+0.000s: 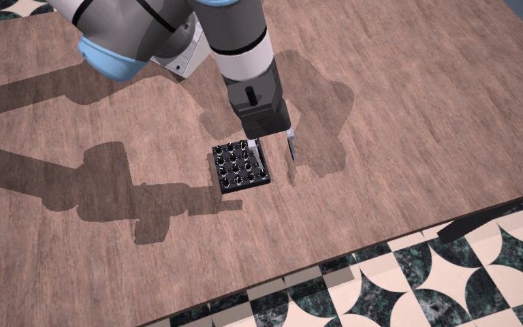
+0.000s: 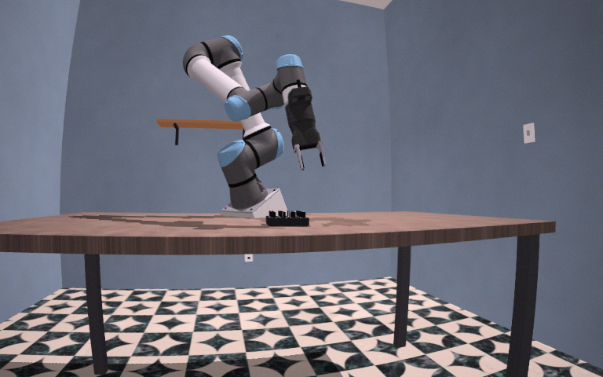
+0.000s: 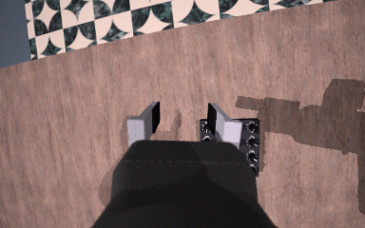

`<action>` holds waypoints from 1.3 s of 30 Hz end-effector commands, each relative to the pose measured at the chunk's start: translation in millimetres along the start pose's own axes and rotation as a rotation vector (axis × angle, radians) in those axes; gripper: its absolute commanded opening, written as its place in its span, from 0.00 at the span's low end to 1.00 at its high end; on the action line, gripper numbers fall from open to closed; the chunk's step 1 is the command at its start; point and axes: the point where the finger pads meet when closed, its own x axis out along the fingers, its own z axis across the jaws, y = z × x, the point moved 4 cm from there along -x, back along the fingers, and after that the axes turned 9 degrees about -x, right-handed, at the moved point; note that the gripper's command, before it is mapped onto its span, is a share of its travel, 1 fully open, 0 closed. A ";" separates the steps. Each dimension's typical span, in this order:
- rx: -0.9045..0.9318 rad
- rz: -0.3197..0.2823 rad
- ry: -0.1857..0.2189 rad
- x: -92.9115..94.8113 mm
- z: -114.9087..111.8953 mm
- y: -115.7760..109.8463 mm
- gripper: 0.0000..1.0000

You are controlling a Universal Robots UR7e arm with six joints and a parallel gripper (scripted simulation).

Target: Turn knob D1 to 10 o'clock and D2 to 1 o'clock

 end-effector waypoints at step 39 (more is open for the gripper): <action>-0.047 -0.190 -0.159 57.8 56.0 -101.3 1.00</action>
